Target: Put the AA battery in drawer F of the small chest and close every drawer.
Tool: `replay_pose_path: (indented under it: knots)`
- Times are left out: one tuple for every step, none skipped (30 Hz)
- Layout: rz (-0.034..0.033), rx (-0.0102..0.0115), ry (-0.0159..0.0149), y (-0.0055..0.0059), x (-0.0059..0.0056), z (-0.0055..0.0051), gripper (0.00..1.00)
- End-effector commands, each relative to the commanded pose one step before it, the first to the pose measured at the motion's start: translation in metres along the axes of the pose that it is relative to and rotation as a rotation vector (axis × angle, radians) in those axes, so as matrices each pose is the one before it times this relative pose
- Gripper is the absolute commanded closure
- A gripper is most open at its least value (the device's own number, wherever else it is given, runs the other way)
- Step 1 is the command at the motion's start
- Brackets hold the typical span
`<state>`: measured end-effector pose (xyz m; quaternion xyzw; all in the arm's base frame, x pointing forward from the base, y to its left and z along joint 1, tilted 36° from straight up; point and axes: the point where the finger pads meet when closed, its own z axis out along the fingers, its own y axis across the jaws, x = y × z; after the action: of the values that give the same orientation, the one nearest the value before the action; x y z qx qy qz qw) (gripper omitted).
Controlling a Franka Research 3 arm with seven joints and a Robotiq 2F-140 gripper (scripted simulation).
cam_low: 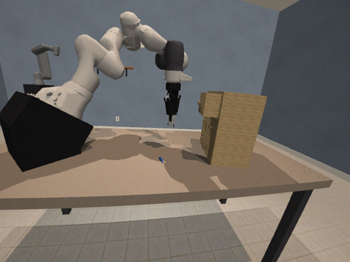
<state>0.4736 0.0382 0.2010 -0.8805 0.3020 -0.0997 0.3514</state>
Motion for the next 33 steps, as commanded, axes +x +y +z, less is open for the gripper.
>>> replay_pose_path:
  knots:
    - [-0.05508,-0.00688,0.00584,0.00173,0.00277,-0.00037,0.94]
    - [0.0,0.0,0.0,0.0,0.0,0.0,0.94]
    - [0.0,0.0,0.0,0.0,0.0,0.0,0.94]
    - [0.0,0.0,0.0,0.0,0.0,0.0,0.94]
    - [0.0,0.0,0.0,0.0,0.0,0.0,0.94]
    - [0.0,0.0,0.0,0.0,0.0,0.0,0.94]
    - [0.0,0.0,0.0,0.0,0.0,0.0,0.94]
    - [0.0,0.0,0.0,0.0,0.0,0.0,0.94]
    - [0.0,0.0,0.0,0.0,0.0,0.0,0.94]
    - [0.0,0.0,0.0,0.0,0.0,0.0,0.94]
    - [0.0,0.0,0.0,0.0,0.0,0.0,0.94]
    - [0.0,0.0,0.0,0.0,0.0,0.0,0.94]
    - [0.0,0.0,0.0,0.0,0.0,0.0,0.94]
    - [0.0,0.0,0.0,0.0,0.0,0.0,0.94]
    - [0.0,0.0,0.0,0.0,0.0,0.0,0.94]
    - [0.0,0.0,0.0,0.0,0.0,0.0,0.94]
    - [0.0,0.0,0.0,0.0,0.0,0.0,0.94]
    - [-0.07615,-0.01593,0.00182,0.00966,0.00477,0.00268,0.94]
    - [0.0,0.0,0.0,0.0,0.0,0.0,0.94]
    - [0.0,0.0,0.0,0.0,0.0,0.0,0.94]
    - [0.0,0.0,0.0,0.0,0.0,0.0,0.94]
    - [0.0,0.0,0.0,0.0,0.0,0.0,0.94]
    - [0.0,0.0,0.0,0.0,0.0,0.0,0.94]
    - [0.0,0.0,0.0,0.0,0.0,0.0,0.94]
    - [0.0,0.0,0.0,0.0,0.0,0.0,0.94]
    - [0.0,0.0,0.0,0.0,0.0,0.0,0.94]
    - [0.0,0.0,0.0,0.0,0.0,0.0,0.94]
    - [0.0,0.0,0.0,0.0,0.0,0.0,0.94]
    - [0.0,0.0,0.0,0.0,0.0,0.0,0.94]
    - [0.0,0.0,0.0,0.0,0.0,0.0,0.94]
    - [0.0,0.0,0.0,0.0,0.0,0.0,0.94]
    - [0.0,0.0,0.0,0.0,0.0,0.0,0.94]
    - [0.0,0.0,0.0,0.0,0.0,0.0,0.94]
